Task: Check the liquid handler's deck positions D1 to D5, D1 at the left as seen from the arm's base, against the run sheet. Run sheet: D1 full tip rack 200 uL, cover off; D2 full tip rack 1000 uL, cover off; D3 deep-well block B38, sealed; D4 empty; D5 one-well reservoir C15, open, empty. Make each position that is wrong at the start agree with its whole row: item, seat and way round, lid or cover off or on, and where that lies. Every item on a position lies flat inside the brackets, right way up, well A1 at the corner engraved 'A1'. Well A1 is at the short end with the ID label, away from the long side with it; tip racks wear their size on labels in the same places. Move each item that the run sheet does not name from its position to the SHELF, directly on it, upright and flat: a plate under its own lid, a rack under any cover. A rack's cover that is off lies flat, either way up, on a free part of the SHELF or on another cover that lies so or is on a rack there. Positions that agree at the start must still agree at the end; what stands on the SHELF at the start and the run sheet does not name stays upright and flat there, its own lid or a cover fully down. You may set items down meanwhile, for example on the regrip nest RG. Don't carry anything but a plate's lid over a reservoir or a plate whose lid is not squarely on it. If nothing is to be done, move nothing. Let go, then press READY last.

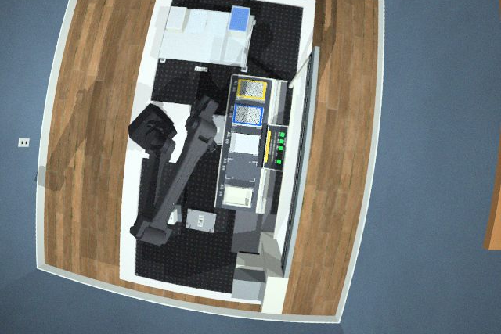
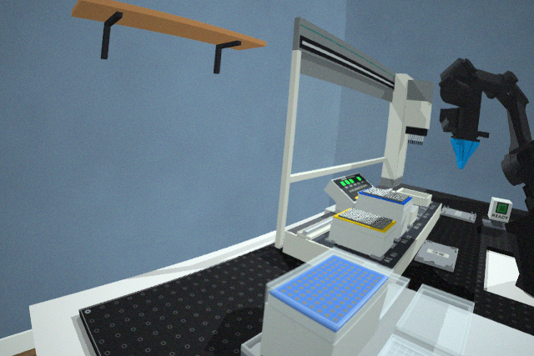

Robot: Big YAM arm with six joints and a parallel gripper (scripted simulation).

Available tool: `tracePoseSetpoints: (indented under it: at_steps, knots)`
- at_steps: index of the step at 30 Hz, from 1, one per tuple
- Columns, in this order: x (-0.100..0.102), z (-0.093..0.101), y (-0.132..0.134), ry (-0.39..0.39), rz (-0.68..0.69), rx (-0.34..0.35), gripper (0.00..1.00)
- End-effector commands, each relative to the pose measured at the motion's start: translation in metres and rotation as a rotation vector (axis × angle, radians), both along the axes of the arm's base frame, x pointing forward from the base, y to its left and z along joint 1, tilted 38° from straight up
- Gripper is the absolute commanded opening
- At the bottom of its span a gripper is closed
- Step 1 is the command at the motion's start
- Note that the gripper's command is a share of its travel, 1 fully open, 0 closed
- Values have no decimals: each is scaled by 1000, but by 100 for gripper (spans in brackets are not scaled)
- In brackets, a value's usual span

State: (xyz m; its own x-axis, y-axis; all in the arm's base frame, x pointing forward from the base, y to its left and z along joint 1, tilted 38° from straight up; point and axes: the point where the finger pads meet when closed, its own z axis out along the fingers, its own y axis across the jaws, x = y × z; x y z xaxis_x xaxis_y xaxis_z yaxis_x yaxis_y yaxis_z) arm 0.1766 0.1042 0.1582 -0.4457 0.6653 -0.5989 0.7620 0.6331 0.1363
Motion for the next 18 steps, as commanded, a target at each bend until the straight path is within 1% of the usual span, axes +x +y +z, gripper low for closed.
tracePoseSetpoints:
  at_steps: [1, 3, 5, 6, 7, 8, 12, 13, 14, 17, 18]
  knots:
    - [-1, 13, -19, -41, -80, 44, 0]
    - [-3, 16, -28, -54, -107, 60, 0]
    - [-3, 16, -28, -54, -107, 60, 0]
    - [0, 27, -27, -72, -118, 89, 0]
    - [-3, 22, -36, -68, -129, 79, 0]
    - [-5, 22, -42, -58, -115, 65, 0]
    - [-8, 29, -60, -57, -116, 65, 0]
    - [-7, 36, -62, -65, -116, 77, 0]
    - [-7, 39, -64, -68, -116, 82, 0]
    - [-7, 39, -63, -64, -116, 79, 0]
    - [-8, 39, -69, -72, -132, 88, 0]
